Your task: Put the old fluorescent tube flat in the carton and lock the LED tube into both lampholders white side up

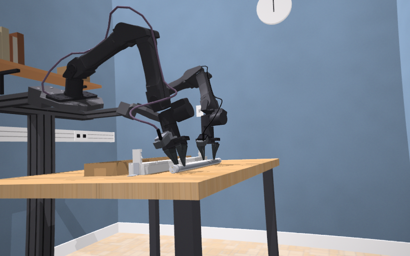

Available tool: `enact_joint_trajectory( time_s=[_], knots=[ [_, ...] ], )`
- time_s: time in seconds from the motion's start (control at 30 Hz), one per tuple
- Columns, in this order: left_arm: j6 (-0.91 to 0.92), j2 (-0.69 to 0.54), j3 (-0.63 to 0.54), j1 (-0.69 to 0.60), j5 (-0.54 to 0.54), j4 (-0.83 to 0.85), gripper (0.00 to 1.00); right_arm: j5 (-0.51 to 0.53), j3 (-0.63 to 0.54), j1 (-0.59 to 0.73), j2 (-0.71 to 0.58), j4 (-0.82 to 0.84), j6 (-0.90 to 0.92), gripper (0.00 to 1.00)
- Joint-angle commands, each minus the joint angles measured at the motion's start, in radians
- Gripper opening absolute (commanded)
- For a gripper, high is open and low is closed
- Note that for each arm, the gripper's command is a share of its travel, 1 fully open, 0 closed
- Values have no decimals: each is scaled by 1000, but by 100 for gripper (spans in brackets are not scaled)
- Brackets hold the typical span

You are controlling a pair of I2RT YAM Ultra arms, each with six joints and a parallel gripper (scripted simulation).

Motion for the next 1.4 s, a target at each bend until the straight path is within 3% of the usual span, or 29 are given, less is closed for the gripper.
enact_joint_trajectory(
  time_s=[0.0, 0.43, 0.47, 1.0, 1.03, 1.37],
  knots=[
    [22, 31, 39, 4, 12, 34, 49, 9, 28, 12, -40, -5, -9, 11],
    [23, 32, 68, -7, 14, -11, 49, 9, 28, 12, -40, -5, -9, 11],
    [17, 36, 52, -7, 13, -12, 11, 9, 28, 12, -40, -5, -9, 11],
    [14, 36, 47, -7, 13, -9, 11, 9, 28, 12, -40, -5, -9, 11],
    [14, 36, 47, -7, 13, -9, 11, 9, 28, 12, -40, -5, -9, 49],
    [14, 36, 47, -7, 13, -9, 11, 9, -7, 11, -22, -6, -10, 49]
  ],
)
